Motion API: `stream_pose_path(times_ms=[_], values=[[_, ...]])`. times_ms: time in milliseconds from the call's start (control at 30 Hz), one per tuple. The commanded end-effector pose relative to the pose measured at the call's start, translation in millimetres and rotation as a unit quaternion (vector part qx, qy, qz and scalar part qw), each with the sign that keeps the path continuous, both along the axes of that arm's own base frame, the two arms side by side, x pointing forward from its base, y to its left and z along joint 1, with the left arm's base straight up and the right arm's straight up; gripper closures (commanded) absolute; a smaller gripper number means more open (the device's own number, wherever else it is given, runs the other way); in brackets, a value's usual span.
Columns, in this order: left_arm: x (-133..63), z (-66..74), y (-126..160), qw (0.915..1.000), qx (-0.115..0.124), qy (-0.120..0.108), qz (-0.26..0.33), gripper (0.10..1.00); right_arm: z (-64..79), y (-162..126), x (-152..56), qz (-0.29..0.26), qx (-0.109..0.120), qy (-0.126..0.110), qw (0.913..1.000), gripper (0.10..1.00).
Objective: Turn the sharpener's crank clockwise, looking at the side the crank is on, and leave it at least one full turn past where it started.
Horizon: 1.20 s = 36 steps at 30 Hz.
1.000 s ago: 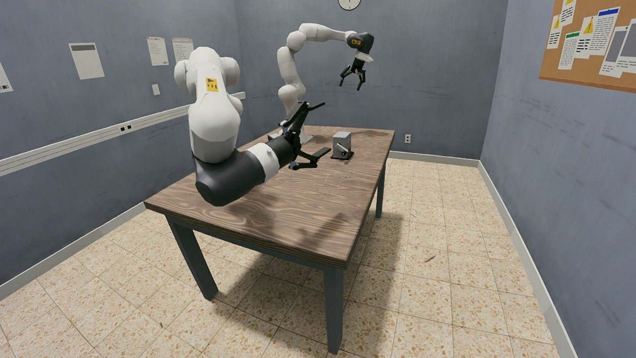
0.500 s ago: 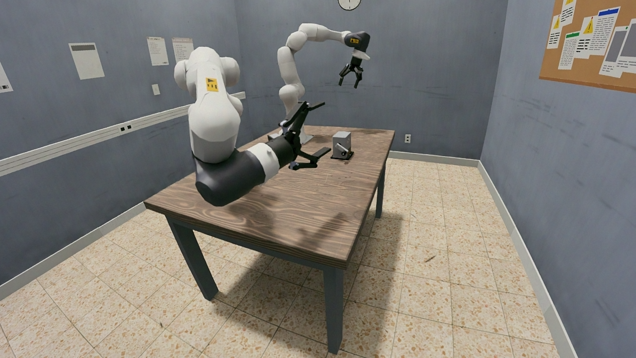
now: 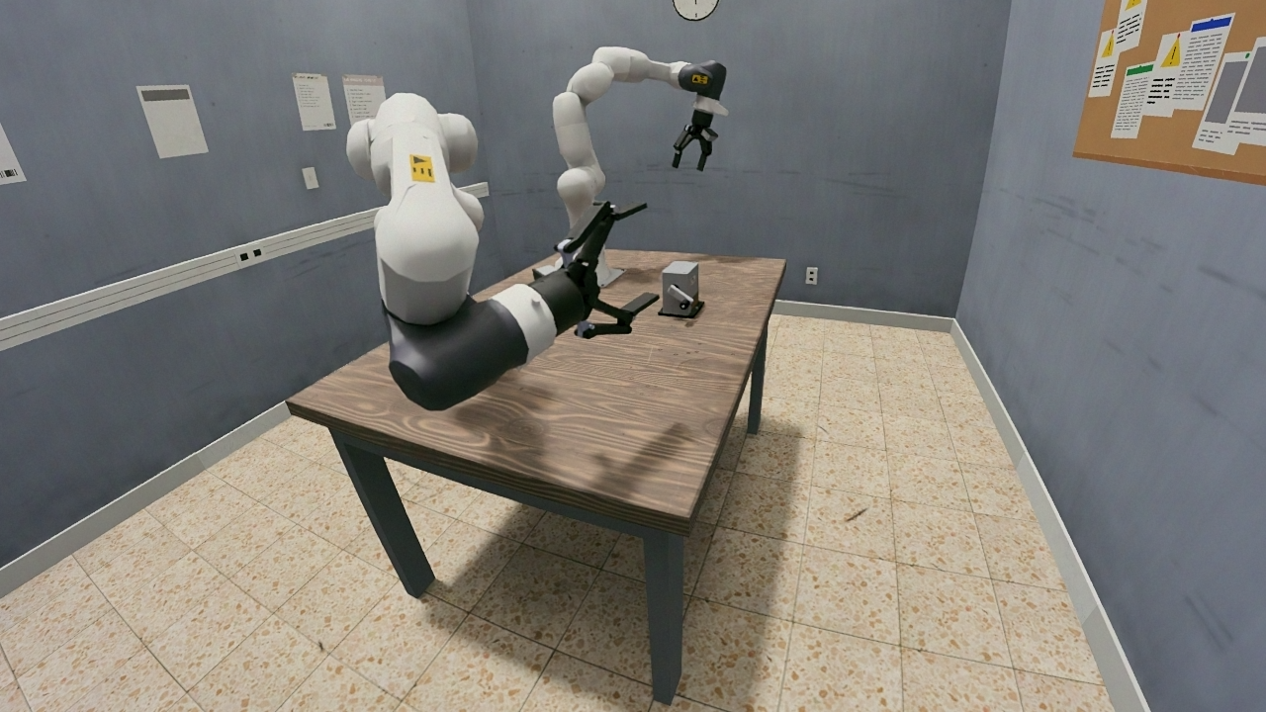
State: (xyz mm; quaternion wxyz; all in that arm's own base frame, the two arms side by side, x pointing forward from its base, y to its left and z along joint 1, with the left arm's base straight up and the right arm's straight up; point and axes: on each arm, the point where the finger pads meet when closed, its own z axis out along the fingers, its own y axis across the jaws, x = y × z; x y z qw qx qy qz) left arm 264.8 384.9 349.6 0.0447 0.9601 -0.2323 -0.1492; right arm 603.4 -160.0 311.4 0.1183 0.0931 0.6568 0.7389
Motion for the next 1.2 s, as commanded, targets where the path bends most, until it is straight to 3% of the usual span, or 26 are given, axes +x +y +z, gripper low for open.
stream_pose_path(times_ms=[0,400,900,967,1000,1167], values=[[-6.2,1.8,11,0.9988,0.010,-0.009,0.048,0.098,0.1,0,0,0.000,0.000,0.000,1.0000,0.098],[-31.6,8.8,39,0.9913,0.021,-0.028,0.127,0.098,0.1,0,0,0.000,0.000,0.000,1.0000,0.098],[-80.2,21.4,82,0.9647,0.040,-0.056,0.254,0.098,0.1,0,0,0.000,0.000,0.000,1.0000,0.098],[-80.2,21.4,82,0.9647,0.040,-0.056,0.254,0.098,0.1,0,0,0.000,0.000,0.000,1.0000,0.098],[-88.9,23.6,89,0.9587,0.043,-0.061,0.275,0.098,0.1,0,0,0.000,0.000,0.000,1.0000,0.098],[-105.0,27.5,100,0.9469,0.049,-0.068,0.310,0.098,0.1,0,0,0.000,0.000,0.000,1.0000,0.098]])
